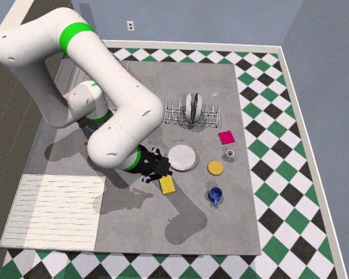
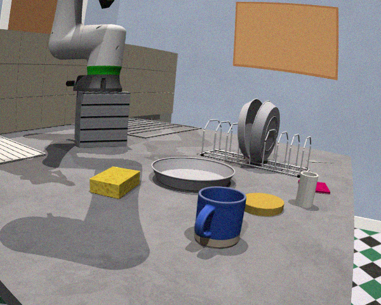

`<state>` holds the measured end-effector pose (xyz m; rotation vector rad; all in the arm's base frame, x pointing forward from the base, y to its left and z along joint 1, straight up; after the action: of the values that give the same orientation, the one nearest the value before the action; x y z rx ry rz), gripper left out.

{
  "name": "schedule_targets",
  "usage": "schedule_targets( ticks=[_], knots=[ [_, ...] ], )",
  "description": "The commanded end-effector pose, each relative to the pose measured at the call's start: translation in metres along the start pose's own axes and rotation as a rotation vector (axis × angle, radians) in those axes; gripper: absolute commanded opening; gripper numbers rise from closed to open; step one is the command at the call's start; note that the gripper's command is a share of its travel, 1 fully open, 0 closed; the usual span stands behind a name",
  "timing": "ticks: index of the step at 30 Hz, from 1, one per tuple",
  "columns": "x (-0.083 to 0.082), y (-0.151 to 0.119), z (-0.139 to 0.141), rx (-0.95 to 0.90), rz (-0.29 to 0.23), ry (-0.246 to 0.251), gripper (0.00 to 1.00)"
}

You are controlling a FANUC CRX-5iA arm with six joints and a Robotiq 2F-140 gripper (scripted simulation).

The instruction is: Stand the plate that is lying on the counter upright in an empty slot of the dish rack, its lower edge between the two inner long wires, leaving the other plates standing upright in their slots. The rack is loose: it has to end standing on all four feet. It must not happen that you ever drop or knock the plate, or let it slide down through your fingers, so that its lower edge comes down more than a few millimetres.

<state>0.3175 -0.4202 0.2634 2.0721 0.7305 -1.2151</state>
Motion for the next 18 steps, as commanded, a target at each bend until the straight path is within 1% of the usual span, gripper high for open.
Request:
schedule_targets(
  ticks=[1, 17, 18],
  knots=[
    [-0.0008, 0.0004, -0.0002, -0.001, 0.001, -0.001, 0.1],
    [-0.0008, 0.0004, -0.0002, -0.001, 0.001, -0.001, 0.1],
    [-0.0007, 0.0004, -0.0002, 0.0, 0.001, -0.001, 1.0]
  ],
)
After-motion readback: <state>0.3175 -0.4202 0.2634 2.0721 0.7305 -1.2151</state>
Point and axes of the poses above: the point where the finger pads meet when closed, its own x axis out along the fingers, its own z axis across the jaws, y = z × x, the point moved 6 cm from there along -x, back along the fingers, and after that the axes turned 15 degrees about x, right-handed, at the moved point
